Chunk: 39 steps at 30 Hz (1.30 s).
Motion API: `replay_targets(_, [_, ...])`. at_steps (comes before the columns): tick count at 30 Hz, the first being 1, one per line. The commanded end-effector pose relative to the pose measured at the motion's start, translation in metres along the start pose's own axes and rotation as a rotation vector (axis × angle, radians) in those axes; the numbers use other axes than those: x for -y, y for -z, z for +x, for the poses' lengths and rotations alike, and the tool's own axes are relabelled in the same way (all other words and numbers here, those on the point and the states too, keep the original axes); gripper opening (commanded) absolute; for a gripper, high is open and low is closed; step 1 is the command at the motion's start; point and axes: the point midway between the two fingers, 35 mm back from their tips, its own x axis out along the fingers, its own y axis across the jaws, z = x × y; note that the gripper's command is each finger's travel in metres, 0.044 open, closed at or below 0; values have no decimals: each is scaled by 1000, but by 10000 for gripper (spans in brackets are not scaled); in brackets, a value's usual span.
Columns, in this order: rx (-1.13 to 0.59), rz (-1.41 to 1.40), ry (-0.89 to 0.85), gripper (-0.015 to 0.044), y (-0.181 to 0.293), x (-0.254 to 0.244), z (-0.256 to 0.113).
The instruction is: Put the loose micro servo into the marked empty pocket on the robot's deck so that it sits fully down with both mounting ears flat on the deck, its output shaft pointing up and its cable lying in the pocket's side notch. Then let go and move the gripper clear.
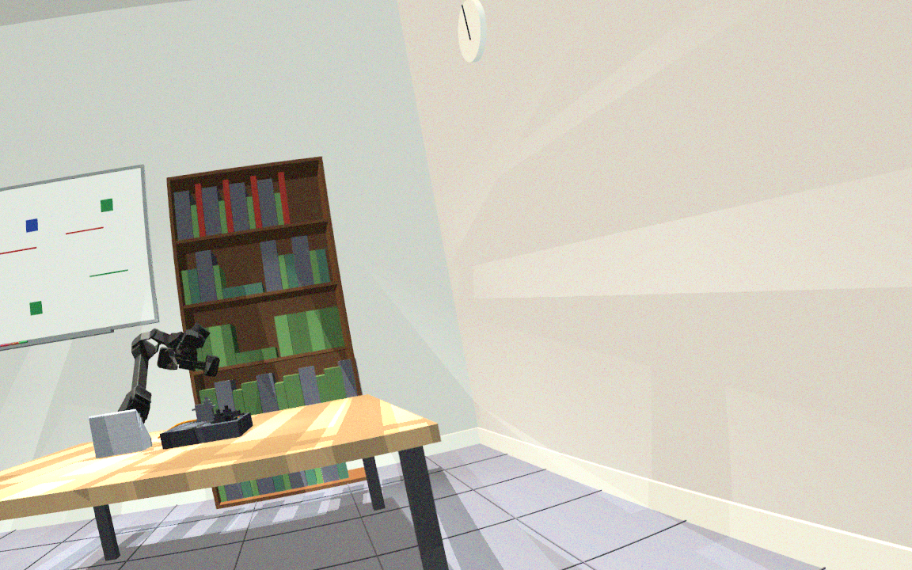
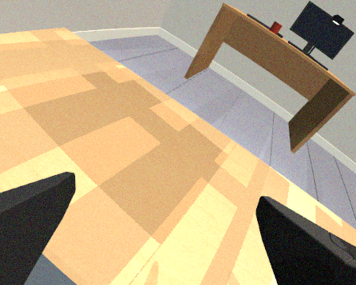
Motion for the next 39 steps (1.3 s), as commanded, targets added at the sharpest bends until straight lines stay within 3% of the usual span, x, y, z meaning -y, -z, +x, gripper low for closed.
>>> replay_targets(1, [-47,84,-28,440,6,-7,-5])
replay_targets(21, [-363,558,-41,440,47,-32,-33])
replay_targets(39, [-658,995,112,440,82,-49,-74])
